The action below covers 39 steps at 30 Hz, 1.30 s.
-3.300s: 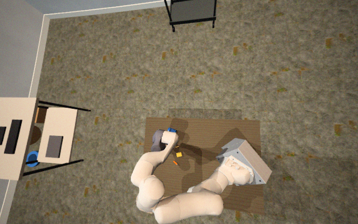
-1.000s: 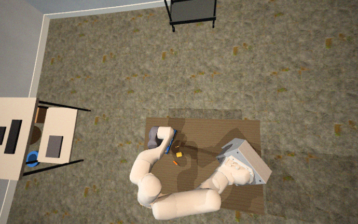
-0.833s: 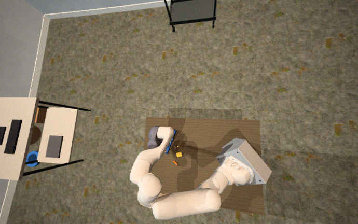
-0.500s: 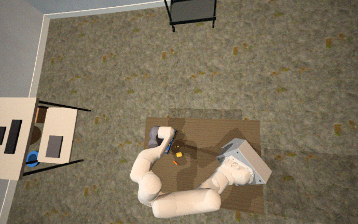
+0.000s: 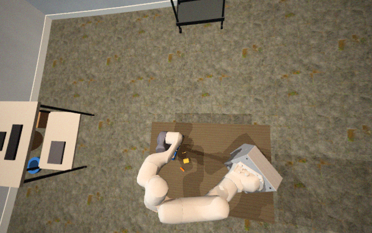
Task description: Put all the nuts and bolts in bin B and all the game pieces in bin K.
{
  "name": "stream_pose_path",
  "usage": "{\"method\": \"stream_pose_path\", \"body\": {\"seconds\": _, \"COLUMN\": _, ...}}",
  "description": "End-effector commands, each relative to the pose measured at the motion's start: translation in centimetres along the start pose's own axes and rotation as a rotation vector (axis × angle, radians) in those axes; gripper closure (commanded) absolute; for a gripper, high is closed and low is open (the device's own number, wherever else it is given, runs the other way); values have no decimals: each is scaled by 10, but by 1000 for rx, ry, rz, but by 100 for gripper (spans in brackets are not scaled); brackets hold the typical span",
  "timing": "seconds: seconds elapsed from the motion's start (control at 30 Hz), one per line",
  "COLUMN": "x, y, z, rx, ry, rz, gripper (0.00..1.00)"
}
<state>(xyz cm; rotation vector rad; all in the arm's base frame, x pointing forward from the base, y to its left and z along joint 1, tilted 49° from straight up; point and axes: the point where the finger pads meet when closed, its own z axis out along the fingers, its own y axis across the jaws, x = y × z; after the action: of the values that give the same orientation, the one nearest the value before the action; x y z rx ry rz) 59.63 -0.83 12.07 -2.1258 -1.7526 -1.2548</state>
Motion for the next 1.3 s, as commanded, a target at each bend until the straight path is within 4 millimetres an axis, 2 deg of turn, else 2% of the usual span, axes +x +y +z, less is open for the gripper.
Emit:
{"method": "stream_pose_path", "body": {"seconds": 0.0, "x": 0, "y": 3, "z": 6, "rx": -5, "ry": -4, "rz": -10, "gripper": 87}}
{"method": "stream_pose_path", "body": {"seconds": 0.57, "x": 0, "y": 5, "z": 6, "rx": -5, "ry": -4, "rz": -10, "gripper": 87}}
{"method": "stream_pose_path", "body": {"seconds": 0.6, "x": 0, "y": 5, "z": 6, "rx": -5, "ry": -4, "rz": -10, "gripper": 81}}
{"method": "stream_pose_path", "body": {"seconds": 1.27, "x": 0, "y": 5, "z": 2, "rx": -5, "ry": -4, "rz": -10, "gripper": 81}}
